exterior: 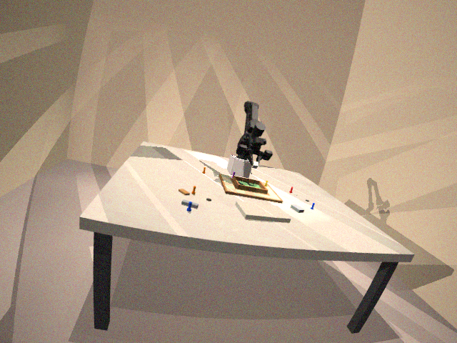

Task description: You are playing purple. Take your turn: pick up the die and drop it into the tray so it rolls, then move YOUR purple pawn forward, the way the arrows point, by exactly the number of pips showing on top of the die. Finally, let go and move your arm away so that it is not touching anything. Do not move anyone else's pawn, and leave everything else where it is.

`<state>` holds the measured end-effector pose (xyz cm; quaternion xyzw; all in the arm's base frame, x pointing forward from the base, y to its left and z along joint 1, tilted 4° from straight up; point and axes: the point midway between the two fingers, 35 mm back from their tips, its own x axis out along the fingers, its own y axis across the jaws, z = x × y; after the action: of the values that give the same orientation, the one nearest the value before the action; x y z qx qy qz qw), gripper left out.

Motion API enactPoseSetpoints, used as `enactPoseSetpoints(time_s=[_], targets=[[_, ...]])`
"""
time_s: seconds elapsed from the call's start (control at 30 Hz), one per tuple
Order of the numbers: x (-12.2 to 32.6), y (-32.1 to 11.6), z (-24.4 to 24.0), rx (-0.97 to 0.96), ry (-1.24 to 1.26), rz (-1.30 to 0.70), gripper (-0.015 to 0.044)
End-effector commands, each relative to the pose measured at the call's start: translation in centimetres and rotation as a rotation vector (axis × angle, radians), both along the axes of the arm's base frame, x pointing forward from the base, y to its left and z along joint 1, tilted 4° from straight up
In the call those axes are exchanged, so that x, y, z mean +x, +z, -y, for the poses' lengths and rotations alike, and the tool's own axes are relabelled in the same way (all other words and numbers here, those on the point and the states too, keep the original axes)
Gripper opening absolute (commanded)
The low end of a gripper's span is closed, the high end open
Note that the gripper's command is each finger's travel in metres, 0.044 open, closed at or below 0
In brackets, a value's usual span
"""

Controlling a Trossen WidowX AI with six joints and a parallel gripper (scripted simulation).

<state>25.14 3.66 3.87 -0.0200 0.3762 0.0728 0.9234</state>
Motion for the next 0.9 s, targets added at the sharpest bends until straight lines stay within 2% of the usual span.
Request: enactPoseSetpoints(time_s=[0.0,0.27,0.57,0.7,0.8,0.87], targets=[[0.0,0.0,0.0,0.000,0.000,0.000,0.0000],[0.0,0.0,0.0,0.000,0.000,0.000,0.0000],[0.0,0.2,0.0,0.000,0.000,0.000,0.0236],[0.2,3.8,0.0,0.002,-0.003,0.003,0.0341],[0.2,4.0,0.1,0.002,-0.003,0.003,0.0420],[0.2,4.0,0.0,0.001,-0.003,-0.005,0.0440]])
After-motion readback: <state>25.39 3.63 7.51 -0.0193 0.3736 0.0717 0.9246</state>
